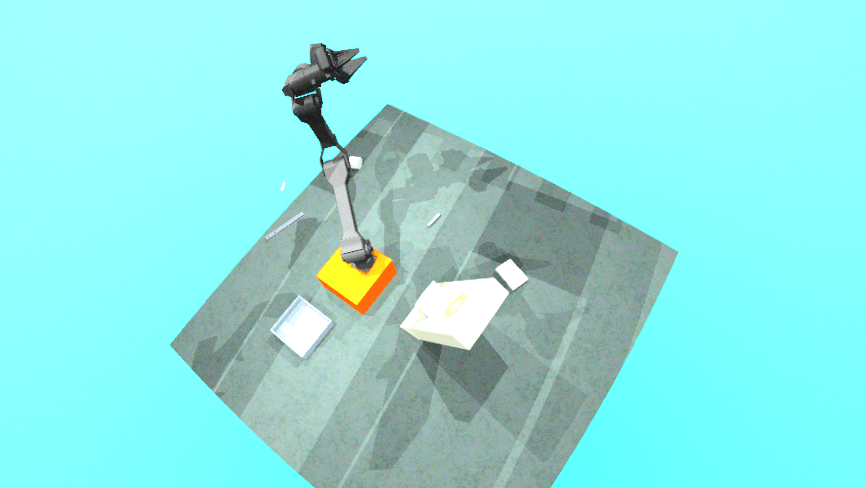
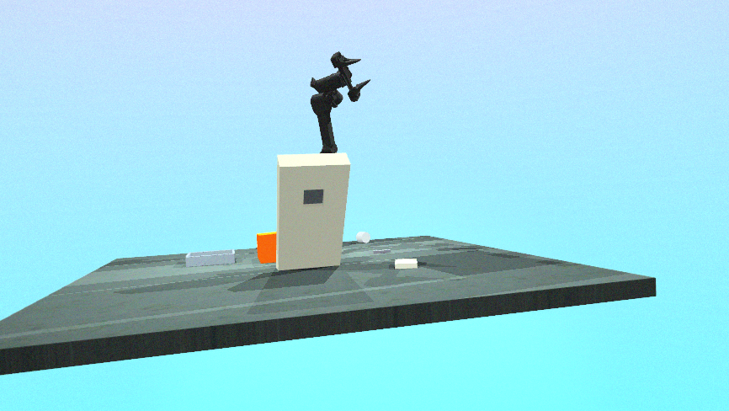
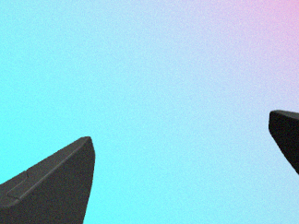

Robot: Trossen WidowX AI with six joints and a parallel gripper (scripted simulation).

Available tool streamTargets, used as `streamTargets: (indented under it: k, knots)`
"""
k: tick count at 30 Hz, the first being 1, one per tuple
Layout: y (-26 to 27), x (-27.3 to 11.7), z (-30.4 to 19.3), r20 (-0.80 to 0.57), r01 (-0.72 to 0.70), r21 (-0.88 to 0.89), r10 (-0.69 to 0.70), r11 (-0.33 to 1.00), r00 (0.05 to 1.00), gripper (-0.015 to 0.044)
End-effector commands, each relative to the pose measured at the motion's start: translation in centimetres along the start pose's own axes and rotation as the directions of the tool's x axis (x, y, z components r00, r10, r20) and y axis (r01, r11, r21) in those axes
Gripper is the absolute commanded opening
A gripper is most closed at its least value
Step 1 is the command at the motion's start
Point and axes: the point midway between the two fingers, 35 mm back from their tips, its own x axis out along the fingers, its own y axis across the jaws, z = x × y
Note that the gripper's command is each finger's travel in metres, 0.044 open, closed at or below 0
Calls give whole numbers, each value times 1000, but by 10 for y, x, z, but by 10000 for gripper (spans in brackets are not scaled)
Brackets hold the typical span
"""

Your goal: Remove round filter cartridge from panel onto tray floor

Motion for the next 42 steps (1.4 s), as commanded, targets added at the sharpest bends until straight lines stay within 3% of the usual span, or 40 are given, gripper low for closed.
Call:
streamTargets:
  k: [1, 12, 20, 28, 37, 42]
  knots:
    - [-2, 0, 0, 6, 3, 6, -3, 1000, 1000, 374]
    - [-121, -32, -52, 219, 151, 306, -224, 940, 950, 91]
    - [-197, -39, -147, 161, 292, 520, -427, 803, 890, 91]
    - [-226, -25, -275, -82, 449, 639, -526, 624, 847, 91]
    - [-194, -2, -394, -378, 571, 640, -437, 514, 816, 91]
    - [-151, 7, -468, -573, 642, 574, -310, 509, 758, 91]
